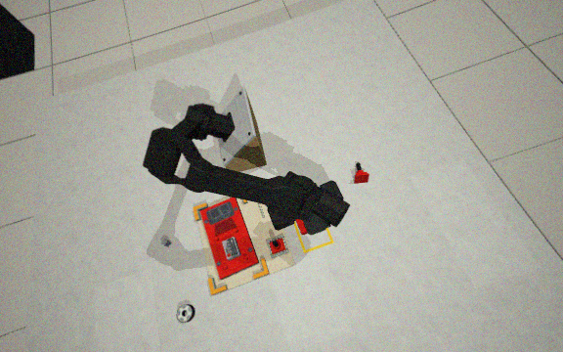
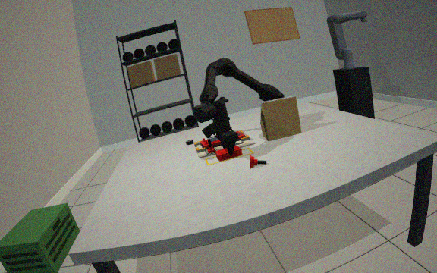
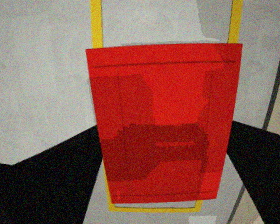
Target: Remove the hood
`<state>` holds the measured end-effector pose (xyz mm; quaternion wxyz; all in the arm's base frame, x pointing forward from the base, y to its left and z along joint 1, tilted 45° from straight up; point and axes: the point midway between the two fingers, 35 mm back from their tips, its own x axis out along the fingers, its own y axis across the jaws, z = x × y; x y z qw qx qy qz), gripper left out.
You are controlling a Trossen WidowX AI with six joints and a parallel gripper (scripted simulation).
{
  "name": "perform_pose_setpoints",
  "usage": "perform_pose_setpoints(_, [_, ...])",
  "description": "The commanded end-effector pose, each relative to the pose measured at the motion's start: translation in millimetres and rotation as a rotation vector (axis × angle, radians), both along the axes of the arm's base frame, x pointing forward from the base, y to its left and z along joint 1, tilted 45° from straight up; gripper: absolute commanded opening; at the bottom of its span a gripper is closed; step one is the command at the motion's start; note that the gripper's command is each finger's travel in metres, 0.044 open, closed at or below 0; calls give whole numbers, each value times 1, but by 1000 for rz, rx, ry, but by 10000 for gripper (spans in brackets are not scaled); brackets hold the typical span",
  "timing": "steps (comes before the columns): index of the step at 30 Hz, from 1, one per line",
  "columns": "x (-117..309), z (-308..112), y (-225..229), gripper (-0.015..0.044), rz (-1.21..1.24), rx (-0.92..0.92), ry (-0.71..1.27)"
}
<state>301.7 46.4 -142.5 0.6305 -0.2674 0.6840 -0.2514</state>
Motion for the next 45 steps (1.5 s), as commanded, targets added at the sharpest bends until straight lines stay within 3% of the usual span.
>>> perform_pose_setpoints(1, [0,0,0,157,0,0,0])
perform_pose_setpoints(12, [0,1,2,440,0,0,0])
perform_pose_setpoints(21, [4,50,50,440,3,-5,-1])
perform_pose_setpoints(45, [4,51,51,440,3,-5,-1])
